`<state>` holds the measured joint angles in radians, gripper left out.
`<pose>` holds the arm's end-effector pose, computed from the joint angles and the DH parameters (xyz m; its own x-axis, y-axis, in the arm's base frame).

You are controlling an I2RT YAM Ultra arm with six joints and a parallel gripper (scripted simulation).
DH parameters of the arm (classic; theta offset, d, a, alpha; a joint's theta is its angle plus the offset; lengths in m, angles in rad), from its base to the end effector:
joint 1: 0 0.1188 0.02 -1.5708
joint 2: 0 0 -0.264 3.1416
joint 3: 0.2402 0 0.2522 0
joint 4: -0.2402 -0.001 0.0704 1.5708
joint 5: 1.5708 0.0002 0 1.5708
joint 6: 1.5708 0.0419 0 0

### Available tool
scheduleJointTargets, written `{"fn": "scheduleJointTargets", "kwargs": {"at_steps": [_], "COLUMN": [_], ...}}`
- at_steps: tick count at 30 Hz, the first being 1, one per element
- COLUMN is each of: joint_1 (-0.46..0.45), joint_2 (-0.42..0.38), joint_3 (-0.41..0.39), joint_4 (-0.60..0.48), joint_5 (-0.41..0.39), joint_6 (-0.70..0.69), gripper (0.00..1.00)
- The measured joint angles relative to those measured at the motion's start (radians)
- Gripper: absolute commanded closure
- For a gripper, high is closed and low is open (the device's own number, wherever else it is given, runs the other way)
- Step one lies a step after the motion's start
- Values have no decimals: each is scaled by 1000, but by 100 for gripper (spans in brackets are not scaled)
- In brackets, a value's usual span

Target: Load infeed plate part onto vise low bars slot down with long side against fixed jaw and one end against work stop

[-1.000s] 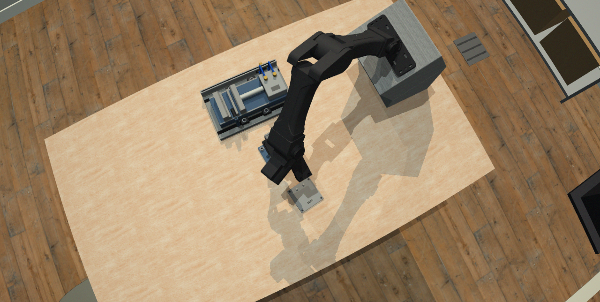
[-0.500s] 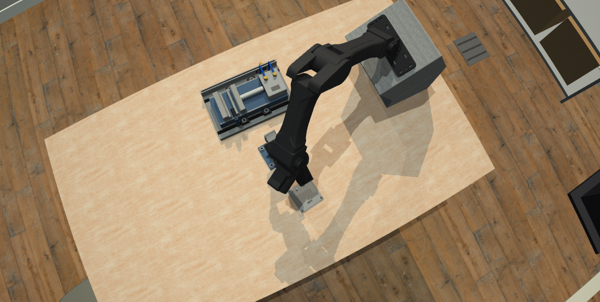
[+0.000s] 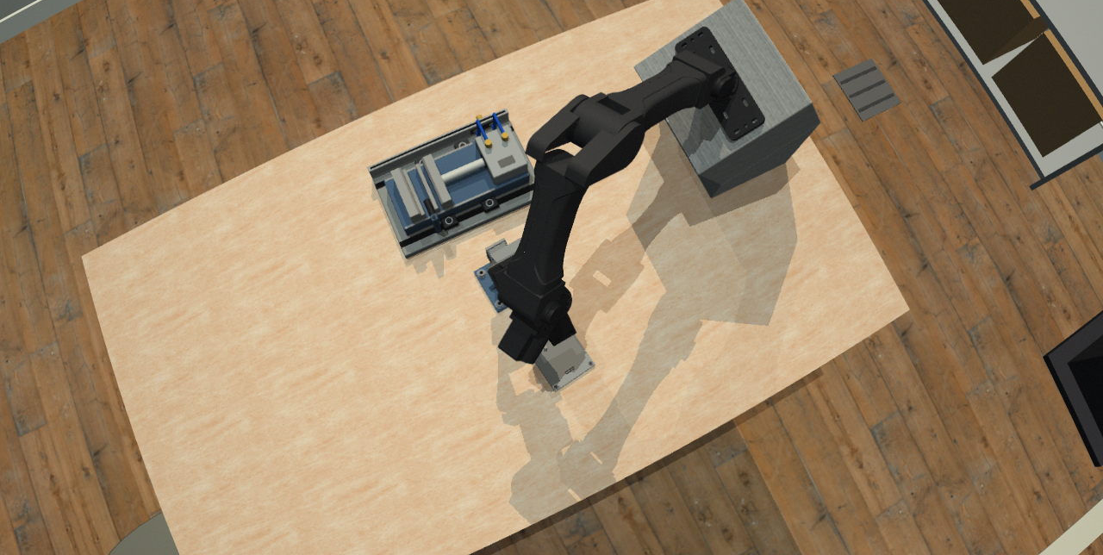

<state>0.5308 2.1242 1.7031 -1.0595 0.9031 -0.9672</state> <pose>0.3743 0.1827 0.2021 -0.2797 -0.7553 0.5927 -0.8504 -0.0917 -0.5181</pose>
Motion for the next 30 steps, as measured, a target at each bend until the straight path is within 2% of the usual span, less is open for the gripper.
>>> {"fn": "scheduleJointTargets", "kwargs": {"at_steps": [11,30], "joint_1": [5,8], "joint_2": [19,28], "joint_3": [33,47], "joint_4": [-55,-84], "joint_5": [29,42], "joint_6": [44,70], "gripper": [100,100]}}
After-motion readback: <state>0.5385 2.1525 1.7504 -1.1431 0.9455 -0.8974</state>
